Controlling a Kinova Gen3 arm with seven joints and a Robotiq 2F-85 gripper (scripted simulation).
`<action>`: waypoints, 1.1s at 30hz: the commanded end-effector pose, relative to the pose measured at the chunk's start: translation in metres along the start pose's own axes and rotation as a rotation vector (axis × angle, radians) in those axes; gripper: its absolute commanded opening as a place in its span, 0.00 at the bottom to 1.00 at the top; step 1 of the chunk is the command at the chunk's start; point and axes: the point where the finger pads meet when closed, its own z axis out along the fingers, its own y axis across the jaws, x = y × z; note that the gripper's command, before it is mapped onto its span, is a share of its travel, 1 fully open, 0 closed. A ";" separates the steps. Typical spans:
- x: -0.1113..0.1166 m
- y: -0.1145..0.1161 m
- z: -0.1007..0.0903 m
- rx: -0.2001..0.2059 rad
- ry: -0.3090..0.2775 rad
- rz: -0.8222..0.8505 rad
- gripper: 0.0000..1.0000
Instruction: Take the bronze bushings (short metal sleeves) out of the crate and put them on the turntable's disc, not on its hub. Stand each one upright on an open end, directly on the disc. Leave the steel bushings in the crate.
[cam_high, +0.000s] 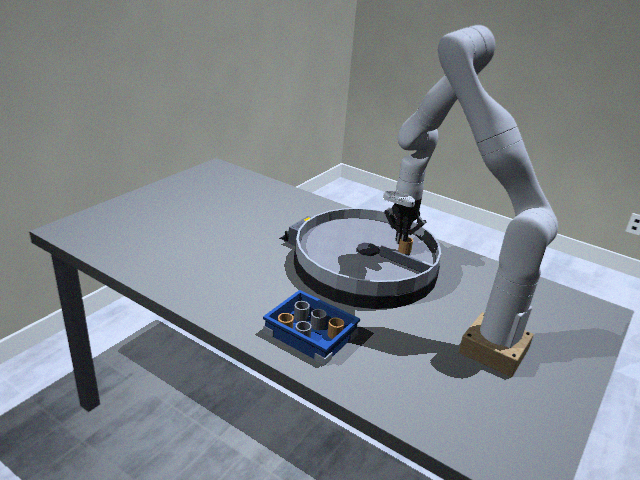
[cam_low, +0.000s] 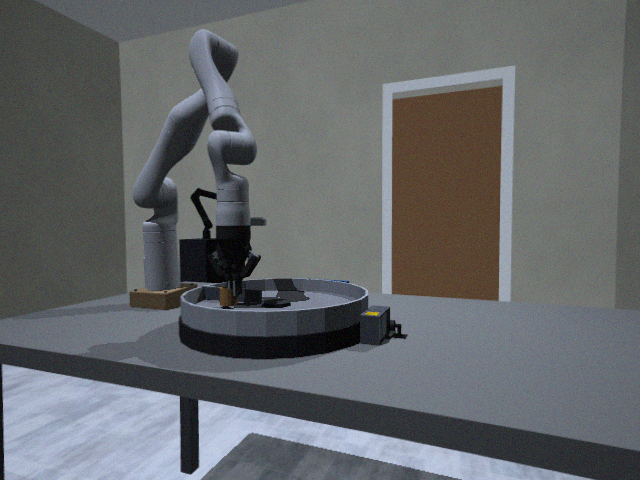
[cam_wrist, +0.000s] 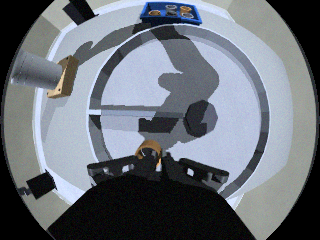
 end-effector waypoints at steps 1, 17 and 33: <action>0.000 0.000 -0.001 -0.002 0.000 0.000 0.00; 0.000 0.000 0.003 -0.002 0.000 0.000 0.00; 0.000 0.000 0.005 -0.002 0.000 0.000 0.00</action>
